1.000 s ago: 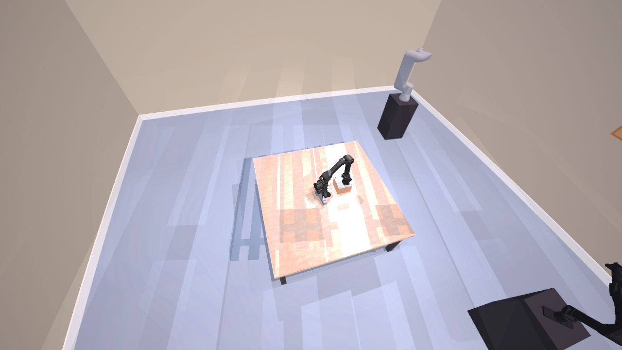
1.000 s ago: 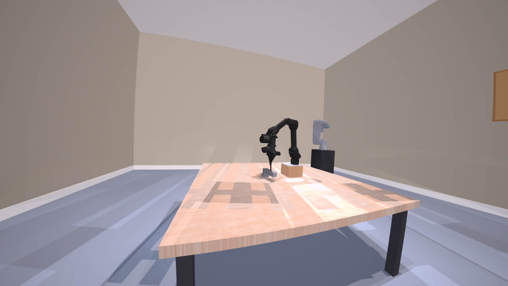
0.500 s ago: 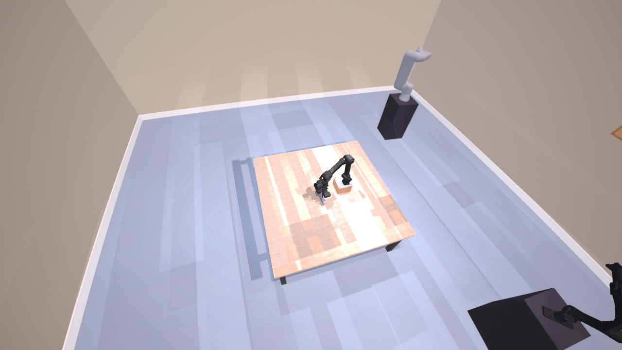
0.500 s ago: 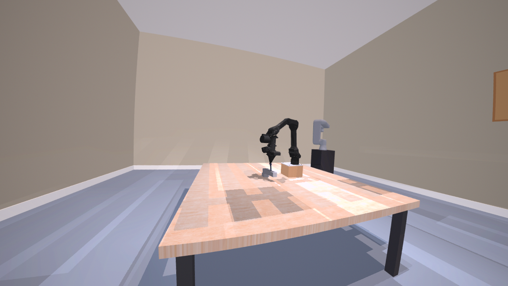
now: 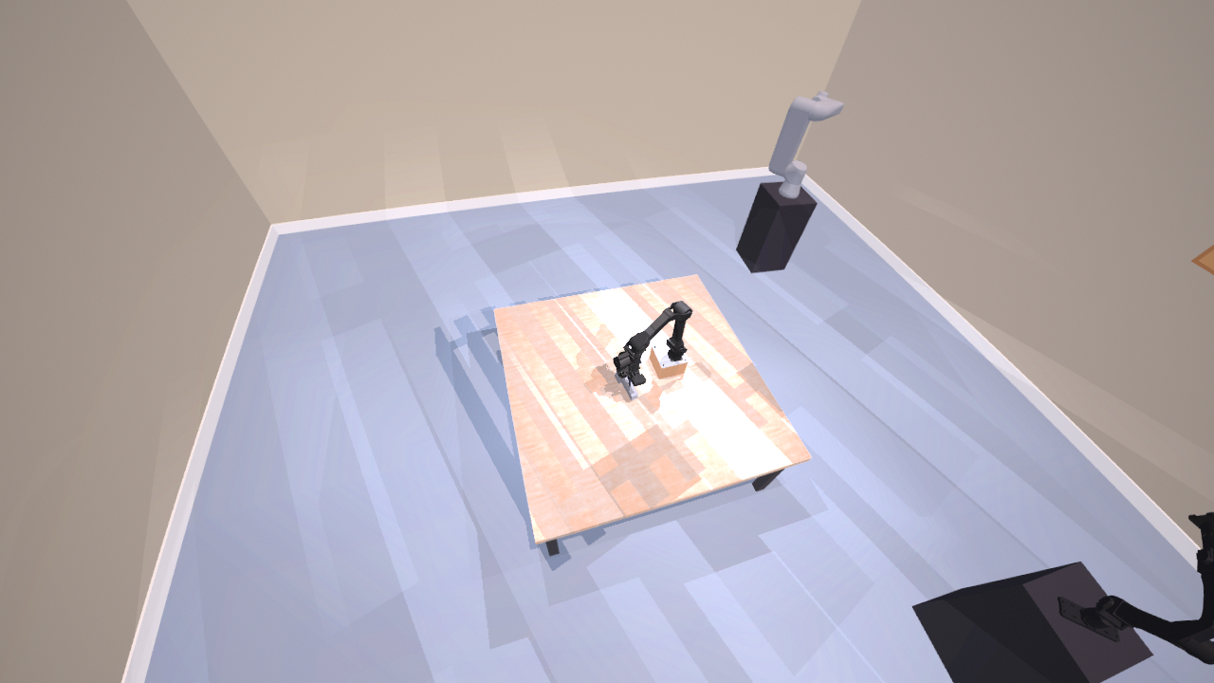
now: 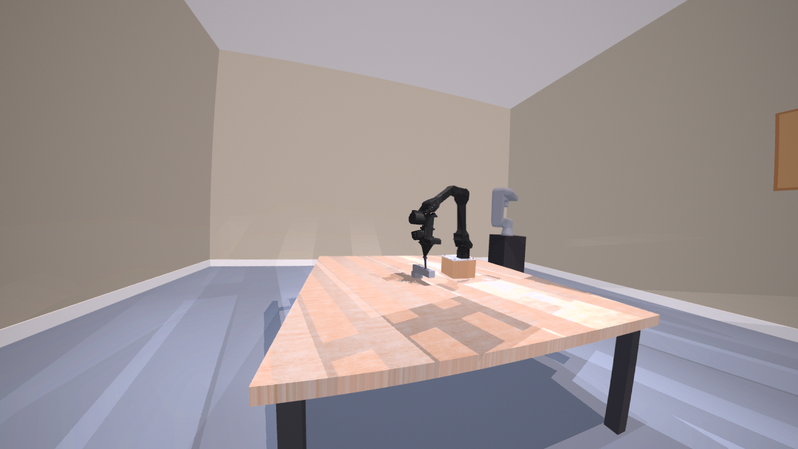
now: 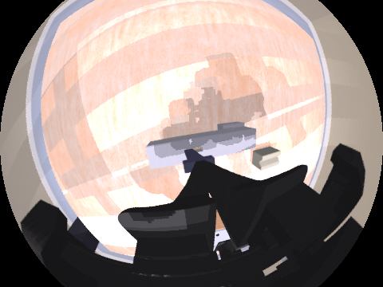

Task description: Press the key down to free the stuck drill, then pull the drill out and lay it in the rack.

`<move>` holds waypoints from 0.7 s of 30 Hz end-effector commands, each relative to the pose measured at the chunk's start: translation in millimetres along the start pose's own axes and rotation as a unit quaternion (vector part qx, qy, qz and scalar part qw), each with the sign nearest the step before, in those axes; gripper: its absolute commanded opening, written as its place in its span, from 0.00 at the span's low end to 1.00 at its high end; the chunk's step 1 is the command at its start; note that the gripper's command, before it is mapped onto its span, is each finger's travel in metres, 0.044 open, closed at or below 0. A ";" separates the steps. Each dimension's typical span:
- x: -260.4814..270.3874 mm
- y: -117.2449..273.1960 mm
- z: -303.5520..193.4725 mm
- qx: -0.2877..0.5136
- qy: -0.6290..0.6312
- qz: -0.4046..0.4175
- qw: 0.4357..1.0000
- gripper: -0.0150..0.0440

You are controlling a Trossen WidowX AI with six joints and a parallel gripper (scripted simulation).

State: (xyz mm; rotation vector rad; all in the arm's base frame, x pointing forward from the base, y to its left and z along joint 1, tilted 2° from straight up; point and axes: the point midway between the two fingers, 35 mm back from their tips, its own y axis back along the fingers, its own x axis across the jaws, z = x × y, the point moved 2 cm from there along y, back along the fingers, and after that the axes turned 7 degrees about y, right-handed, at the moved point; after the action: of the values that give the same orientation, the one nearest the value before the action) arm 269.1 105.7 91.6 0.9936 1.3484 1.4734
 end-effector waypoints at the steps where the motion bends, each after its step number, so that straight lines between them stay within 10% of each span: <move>1: 2.9 -15.0 -6.3 0.020 0.002 0.003 1.000 0.25; 21: 4.4 -26.0 -7.4 0.020 0.002 0.003 1.000 0.25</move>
State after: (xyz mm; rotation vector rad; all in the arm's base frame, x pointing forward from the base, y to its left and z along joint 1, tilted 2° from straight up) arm 267.6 105.9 84.8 0.9883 1.3457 1.4750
